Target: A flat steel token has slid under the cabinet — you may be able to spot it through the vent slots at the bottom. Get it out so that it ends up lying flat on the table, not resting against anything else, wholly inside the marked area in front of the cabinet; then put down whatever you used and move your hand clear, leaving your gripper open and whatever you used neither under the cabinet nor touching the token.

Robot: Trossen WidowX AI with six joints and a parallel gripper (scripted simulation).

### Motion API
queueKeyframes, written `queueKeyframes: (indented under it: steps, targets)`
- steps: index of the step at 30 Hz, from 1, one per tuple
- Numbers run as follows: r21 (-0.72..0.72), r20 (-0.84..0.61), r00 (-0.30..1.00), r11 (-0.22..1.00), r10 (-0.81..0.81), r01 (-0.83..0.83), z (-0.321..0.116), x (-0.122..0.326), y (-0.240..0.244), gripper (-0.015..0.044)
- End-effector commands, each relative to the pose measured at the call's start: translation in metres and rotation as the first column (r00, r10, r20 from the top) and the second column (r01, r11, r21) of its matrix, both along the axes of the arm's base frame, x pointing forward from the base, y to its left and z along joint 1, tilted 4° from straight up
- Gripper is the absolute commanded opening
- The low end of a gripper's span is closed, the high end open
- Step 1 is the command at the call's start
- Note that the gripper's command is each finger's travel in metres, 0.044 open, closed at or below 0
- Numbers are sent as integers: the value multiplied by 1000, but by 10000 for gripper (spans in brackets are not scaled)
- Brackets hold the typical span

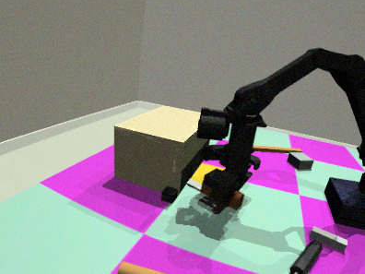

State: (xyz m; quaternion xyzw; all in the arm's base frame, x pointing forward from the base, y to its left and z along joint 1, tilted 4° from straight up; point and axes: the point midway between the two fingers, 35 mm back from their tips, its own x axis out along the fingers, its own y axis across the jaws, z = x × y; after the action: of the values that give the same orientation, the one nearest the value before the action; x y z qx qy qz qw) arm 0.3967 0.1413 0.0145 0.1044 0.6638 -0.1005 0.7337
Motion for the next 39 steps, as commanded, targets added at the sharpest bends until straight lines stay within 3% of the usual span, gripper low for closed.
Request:
queueKeyframes:
  steps: [1,39]
  targets:
    - [-5,-1,1000,1000,-5,5,-1,-1,-8,0]
    - [-7,-2,1000,1000,-5,5,-2,-15,-32,0]
